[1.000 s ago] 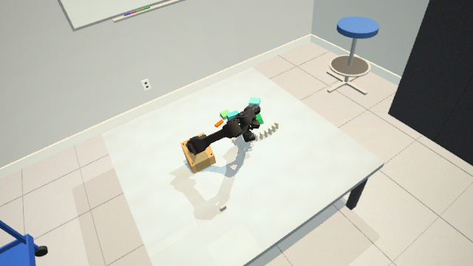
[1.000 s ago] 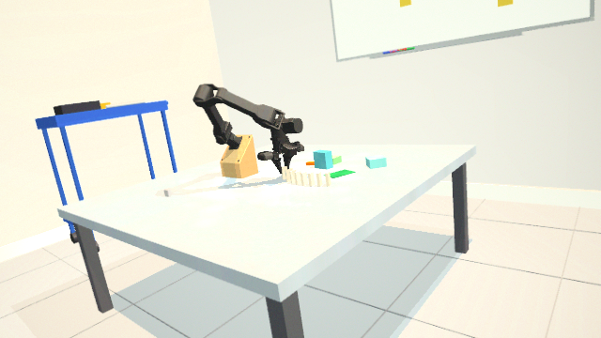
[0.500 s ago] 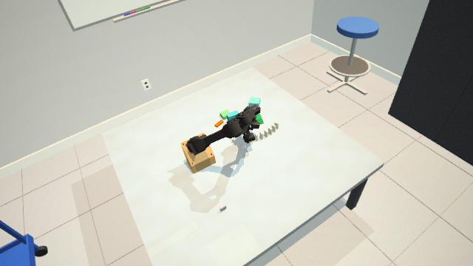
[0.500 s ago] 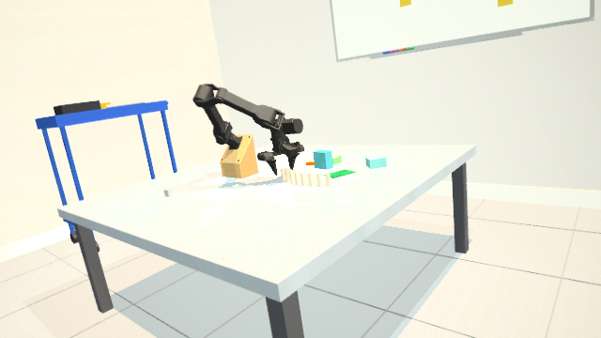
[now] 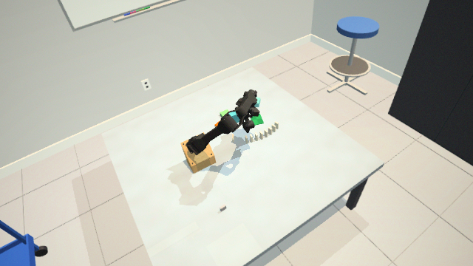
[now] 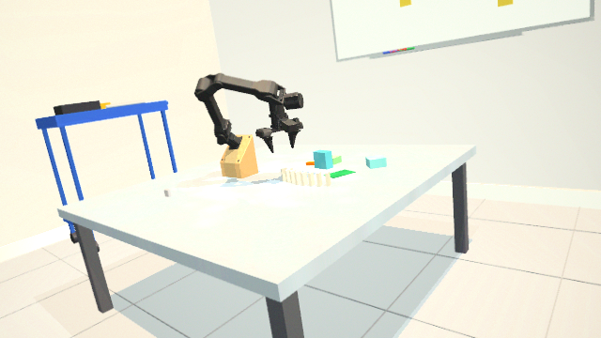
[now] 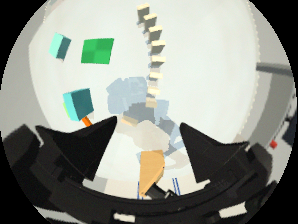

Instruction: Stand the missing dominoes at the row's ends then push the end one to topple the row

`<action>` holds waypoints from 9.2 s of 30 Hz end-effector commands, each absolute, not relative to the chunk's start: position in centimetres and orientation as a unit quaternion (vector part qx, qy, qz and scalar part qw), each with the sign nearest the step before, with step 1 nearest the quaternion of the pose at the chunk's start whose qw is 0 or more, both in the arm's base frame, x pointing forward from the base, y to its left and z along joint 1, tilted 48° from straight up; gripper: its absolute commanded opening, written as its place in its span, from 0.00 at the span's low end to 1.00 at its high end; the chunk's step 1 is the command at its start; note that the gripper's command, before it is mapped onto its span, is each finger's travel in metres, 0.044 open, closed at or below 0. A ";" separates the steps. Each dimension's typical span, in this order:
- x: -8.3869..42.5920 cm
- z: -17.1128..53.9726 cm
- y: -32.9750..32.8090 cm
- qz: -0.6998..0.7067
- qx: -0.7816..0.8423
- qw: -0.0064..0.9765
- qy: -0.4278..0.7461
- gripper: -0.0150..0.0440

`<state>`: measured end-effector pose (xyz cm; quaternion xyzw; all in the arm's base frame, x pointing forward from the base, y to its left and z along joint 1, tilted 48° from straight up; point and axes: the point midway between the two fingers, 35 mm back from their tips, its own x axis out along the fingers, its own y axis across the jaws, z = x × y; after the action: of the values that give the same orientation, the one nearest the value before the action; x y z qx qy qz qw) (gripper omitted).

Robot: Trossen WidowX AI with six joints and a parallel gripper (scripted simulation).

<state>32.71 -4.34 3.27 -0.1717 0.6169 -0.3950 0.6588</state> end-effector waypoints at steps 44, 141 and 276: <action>27.7 -9.4 -5.7 0.050 -0.534 0.426 0.729 1.00; 24.9 17.0 -13.2 -0.187 -0.283 0.624 0.704 0.30; 21.5 10.0 -23.9 0.079 -0.401 0.909 0.080 0.30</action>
<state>21.59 -23.30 10.80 -0.4017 0.0821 0.0790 0.9086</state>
